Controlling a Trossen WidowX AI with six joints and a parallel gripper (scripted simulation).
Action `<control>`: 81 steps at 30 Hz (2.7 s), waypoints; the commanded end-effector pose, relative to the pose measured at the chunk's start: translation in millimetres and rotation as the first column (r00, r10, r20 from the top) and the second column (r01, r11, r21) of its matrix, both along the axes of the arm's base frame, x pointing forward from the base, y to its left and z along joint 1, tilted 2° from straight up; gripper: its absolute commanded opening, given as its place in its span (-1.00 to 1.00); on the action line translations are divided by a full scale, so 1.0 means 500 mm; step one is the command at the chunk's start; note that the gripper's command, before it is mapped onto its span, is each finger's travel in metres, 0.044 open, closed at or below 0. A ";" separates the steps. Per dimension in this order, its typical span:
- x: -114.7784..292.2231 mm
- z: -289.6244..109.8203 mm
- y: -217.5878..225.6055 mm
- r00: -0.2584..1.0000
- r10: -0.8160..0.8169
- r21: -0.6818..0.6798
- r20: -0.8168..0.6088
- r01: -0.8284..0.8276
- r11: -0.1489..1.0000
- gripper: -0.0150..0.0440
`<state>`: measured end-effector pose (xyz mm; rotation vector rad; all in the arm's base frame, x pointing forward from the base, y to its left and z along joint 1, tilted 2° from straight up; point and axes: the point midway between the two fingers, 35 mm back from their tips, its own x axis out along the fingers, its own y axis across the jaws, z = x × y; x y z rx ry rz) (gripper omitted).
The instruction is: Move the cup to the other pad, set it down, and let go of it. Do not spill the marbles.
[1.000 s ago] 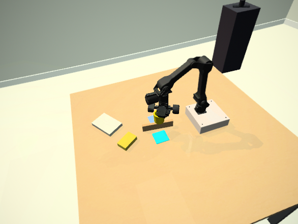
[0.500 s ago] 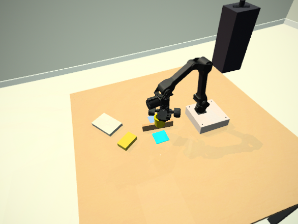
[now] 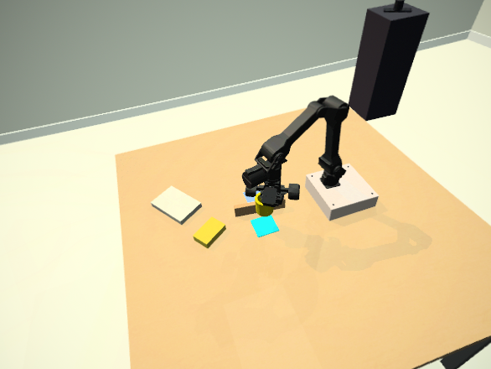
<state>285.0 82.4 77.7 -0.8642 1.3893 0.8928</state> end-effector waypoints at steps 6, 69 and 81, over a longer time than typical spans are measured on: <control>0.005 -0.013 0.008 1.000 -0.007 0.005 -0.001 0.007 1.000 -0.49; 0.006 -0.144 0.013 1.000 -0.001 0.002 0.006 0.001 1.000 -0.31; 0.007 -0.139 0.013 1.000 -0.002 0.002 0.006 0.002 1.000 0.01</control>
